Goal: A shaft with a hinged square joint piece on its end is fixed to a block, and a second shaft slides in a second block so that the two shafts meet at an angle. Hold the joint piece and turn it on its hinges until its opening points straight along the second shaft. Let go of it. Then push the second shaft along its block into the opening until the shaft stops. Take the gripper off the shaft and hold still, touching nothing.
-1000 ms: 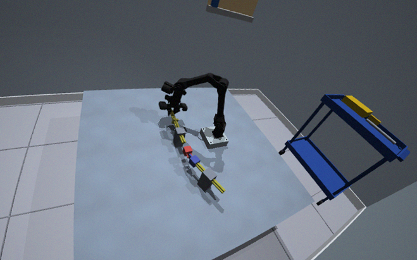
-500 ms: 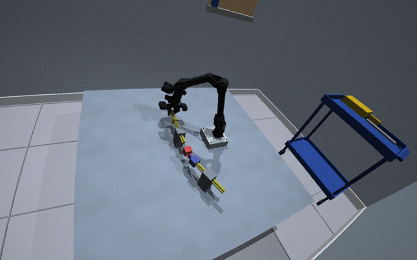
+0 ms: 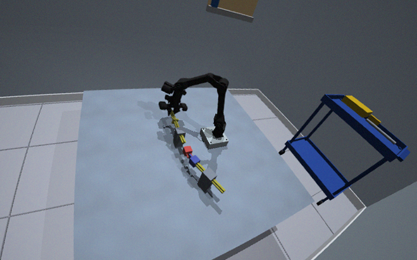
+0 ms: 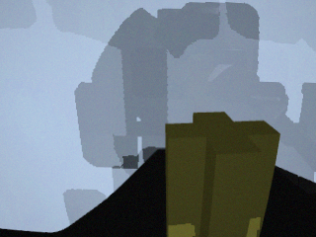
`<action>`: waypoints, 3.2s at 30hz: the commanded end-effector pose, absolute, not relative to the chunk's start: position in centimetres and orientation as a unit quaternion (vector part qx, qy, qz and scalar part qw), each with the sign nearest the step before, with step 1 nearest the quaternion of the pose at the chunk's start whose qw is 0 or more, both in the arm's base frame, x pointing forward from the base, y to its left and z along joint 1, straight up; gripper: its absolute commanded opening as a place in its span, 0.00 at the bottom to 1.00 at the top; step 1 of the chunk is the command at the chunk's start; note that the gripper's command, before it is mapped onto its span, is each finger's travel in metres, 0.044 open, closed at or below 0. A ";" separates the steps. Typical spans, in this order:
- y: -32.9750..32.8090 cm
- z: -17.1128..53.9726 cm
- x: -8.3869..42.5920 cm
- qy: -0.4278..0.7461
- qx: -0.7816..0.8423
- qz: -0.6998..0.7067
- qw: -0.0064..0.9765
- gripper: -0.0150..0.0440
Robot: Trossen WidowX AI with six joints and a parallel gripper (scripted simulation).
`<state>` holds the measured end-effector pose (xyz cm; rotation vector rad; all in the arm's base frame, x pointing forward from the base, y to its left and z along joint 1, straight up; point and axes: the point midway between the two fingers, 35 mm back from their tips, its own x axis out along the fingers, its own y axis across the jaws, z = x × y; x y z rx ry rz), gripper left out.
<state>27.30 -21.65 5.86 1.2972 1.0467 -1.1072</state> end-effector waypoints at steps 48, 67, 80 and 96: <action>-16.6 5.7 27.5 0.483 0.512 -0.505 0.499 0.25; -13.6 5.7 27.6 0.484 0.513 -0.505 0.498 0.25; -14.0 5.7 27.6 0.482 0.511 -0.507 0.499 0.30; -14.0 5.7 27.6 0.482 0.511 -0.507 0.499 0.77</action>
